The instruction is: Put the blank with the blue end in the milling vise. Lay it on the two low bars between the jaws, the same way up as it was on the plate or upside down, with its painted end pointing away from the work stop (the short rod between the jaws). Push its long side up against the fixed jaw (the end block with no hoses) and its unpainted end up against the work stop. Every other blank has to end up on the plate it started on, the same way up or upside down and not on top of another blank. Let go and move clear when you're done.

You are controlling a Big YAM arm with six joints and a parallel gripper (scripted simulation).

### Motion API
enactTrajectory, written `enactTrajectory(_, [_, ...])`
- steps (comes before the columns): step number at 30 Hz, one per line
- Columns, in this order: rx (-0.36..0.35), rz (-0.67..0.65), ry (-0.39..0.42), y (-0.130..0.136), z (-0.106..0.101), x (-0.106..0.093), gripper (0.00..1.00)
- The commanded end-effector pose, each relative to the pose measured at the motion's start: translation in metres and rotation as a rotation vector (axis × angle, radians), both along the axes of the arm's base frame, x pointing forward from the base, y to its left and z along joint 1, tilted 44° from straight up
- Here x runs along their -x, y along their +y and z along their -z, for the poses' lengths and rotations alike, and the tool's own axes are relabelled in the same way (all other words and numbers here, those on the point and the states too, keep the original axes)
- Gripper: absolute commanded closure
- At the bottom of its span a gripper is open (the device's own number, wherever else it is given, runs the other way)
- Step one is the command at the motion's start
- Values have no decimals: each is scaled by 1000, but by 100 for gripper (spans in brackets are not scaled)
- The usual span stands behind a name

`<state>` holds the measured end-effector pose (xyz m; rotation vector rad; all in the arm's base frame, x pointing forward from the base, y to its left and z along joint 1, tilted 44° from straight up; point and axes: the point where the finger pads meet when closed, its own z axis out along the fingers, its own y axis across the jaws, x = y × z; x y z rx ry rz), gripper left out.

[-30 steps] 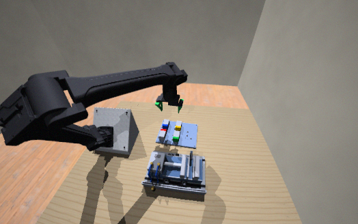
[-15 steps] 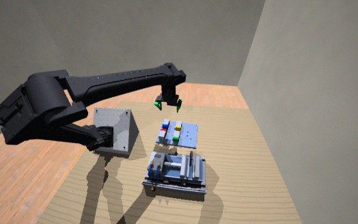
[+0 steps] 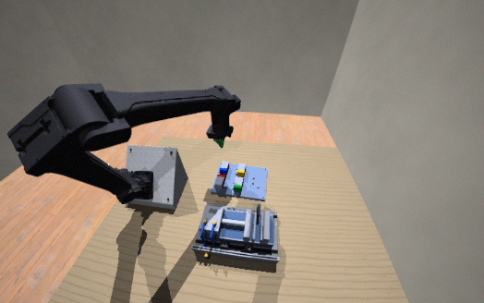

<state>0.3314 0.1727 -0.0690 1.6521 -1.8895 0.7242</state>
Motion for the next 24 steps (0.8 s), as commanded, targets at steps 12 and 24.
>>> enactTrajectory(12, [-4, 16, -17, 5, 1, -9, 100])
enactTrajectory(24, [-4, 16, -17, 5, 1, -9, 100])
